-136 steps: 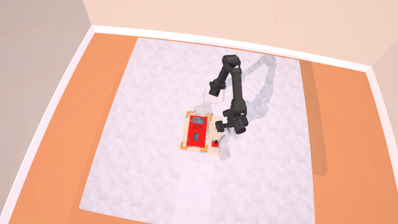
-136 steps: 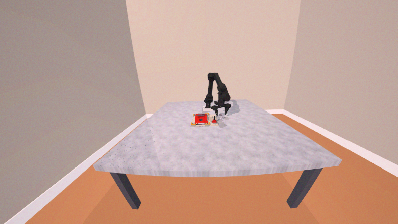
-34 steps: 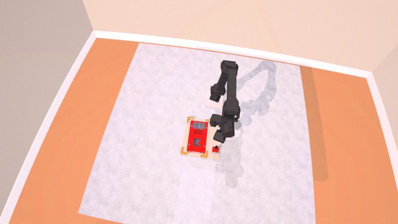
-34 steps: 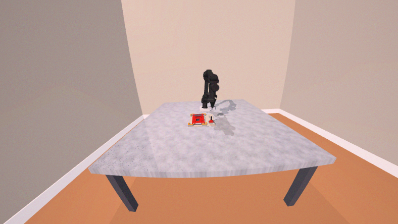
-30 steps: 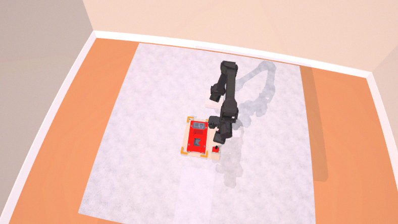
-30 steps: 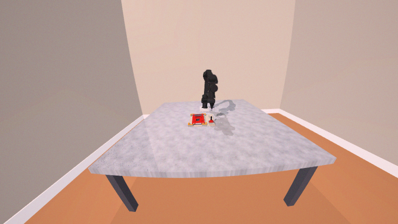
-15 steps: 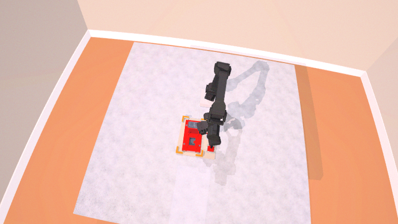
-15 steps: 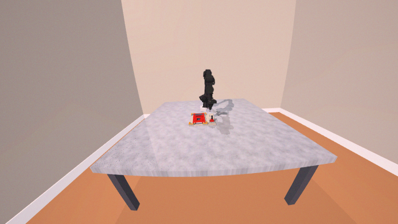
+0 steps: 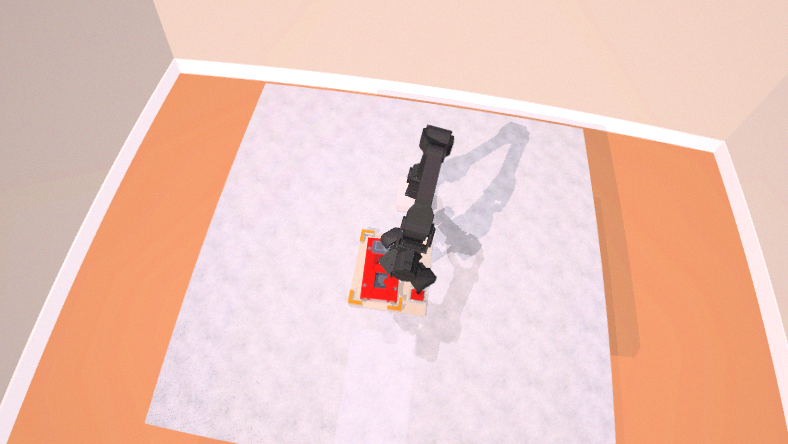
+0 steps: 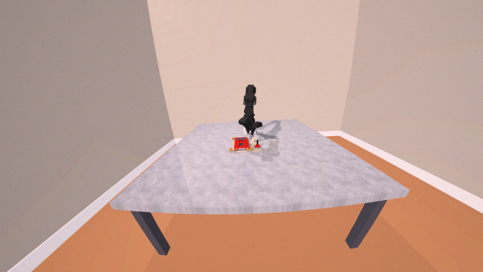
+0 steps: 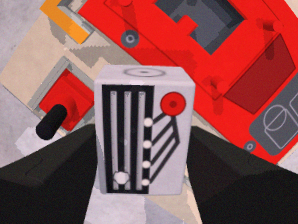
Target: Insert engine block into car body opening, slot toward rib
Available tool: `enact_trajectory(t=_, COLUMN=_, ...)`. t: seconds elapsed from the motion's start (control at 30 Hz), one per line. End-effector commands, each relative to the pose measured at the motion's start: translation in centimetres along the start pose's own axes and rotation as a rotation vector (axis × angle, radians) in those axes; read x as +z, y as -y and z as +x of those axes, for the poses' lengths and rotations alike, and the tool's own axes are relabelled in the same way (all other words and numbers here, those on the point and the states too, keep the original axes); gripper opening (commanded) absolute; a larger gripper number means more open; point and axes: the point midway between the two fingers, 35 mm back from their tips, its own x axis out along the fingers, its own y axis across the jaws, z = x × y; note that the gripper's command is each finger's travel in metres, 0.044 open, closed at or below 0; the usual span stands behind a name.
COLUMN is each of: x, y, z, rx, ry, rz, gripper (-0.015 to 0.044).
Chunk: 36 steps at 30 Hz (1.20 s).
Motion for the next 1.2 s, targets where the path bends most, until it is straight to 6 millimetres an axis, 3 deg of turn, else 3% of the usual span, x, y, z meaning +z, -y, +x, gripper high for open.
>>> enact_trajectory(t=0.0, x=0.7, y=0.4, z=0.6, rx=-0.008, ry=-0.005, rz=-0.096, gripper=0.0)
enact_trajectory(t=0.97, x=5.3, y=3.9, z=2.8, rx=-0.007, ry=-0.006, rz=-0.892, gripper=0.0)
enact_trajectory(t=1.17, x=5.3, y=3.9, z=2.8, rx=-0.007, ry=-0.006, rz=-0.921, gripper=0.0157)
